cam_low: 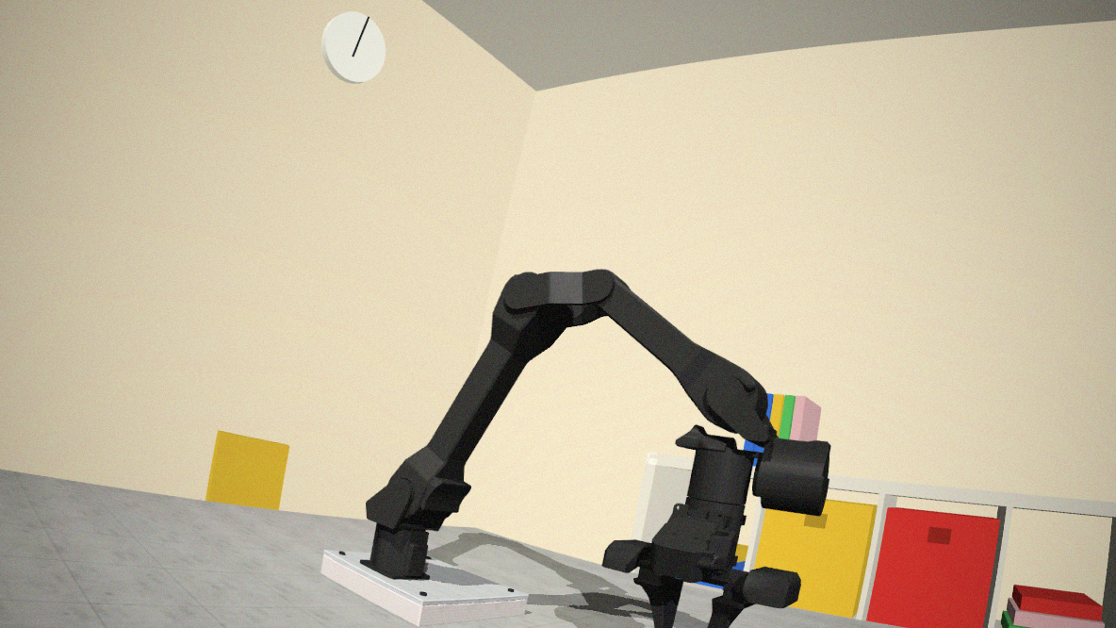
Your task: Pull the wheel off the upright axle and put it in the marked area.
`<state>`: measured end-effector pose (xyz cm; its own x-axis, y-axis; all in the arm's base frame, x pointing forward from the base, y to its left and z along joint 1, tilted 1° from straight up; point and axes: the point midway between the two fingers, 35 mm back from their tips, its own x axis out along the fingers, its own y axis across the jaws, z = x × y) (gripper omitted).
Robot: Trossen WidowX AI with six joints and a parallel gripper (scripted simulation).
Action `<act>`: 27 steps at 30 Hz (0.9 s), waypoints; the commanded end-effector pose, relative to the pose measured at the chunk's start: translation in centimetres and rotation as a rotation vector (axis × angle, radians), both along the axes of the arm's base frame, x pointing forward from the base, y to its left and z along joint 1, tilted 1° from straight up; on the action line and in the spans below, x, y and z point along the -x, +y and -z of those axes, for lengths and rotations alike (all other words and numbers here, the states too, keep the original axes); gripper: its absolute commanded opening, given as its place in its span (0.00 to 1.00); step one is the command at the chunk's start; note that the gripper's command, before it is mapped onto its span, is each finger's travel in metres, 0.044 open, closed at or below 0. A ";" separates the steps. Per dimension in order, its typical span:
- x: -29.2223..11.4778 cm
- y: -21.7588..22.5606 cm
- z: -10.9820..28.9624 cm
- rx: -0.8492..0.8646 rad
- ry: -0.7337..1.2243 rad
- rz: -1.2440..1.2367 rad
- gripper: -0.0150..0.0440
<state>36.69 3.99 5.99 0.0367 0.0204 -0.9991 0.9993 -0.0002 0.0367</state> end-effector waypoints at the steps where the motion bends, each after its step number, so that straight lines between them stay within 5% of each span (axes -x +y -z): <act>1: -0.1 0.0 -0.3 0.000 -0.005 0.000 0.25; 27: -0.1 0.0 -1.2 0.001 -0.006 0.001 0.25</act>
